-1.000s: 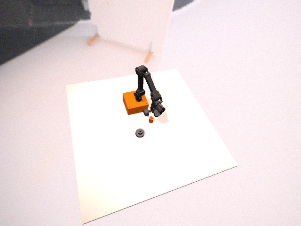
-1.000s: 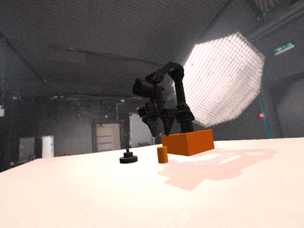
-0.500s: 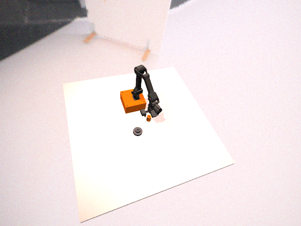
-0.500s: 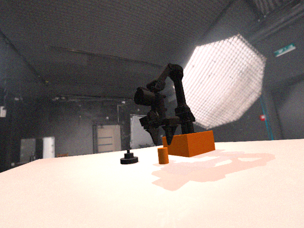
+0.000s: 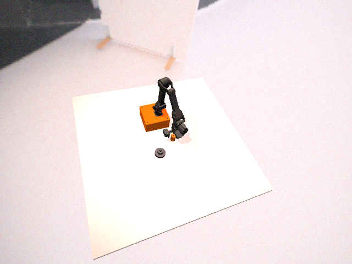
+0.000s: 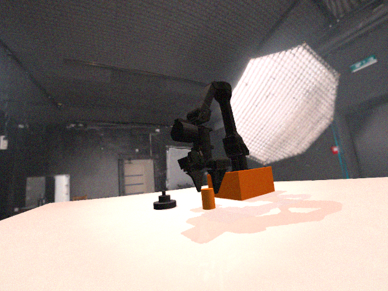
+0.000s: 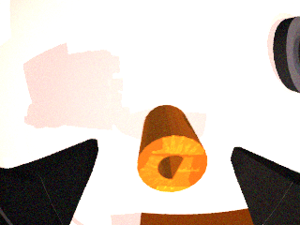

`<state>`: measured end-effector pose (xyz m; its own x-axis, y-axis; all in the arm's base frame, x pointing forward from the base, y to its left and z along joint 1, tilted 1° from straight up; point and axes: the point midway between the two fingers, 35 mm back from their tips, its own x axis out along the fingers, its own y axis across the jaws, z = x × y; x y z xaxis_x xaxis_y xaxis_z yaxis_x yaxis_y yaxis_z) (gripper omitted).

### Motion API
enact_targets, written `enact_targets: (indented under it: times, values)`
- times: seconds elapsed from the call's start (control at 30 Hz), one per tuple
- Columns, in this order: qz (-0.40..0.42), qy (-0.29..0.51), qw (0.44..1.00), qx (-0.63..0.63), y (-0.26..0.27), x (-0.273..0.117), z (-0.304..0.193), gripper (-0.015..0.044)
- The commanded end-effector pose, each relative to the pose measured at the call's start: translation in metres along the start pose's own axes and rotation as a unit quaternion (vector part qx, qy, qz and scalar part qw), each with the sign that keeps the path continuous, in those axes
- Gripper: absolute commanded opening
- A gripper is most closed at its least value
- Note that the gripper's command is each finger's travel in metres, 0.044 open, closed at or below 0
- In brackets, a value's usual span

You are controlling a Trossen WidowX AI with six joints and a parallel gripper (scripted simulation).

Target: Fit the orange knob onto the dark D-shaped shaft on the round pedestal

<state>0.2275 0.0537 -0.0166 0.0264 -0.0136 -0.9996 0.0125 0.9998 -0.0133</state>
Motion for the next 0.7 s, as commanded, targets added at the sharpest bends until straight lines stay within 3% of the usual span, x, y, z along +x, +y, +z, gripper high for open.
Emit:
enact_targets:
  times: [0.0,0.67]
  values:
    - [-0.003,0.0,1.0,0.0,-0.001,0.007,-0.001,0.044]
    - [-0.003,0.001,1.0,0.0,-0.002,0.039,-0.004,0.044]
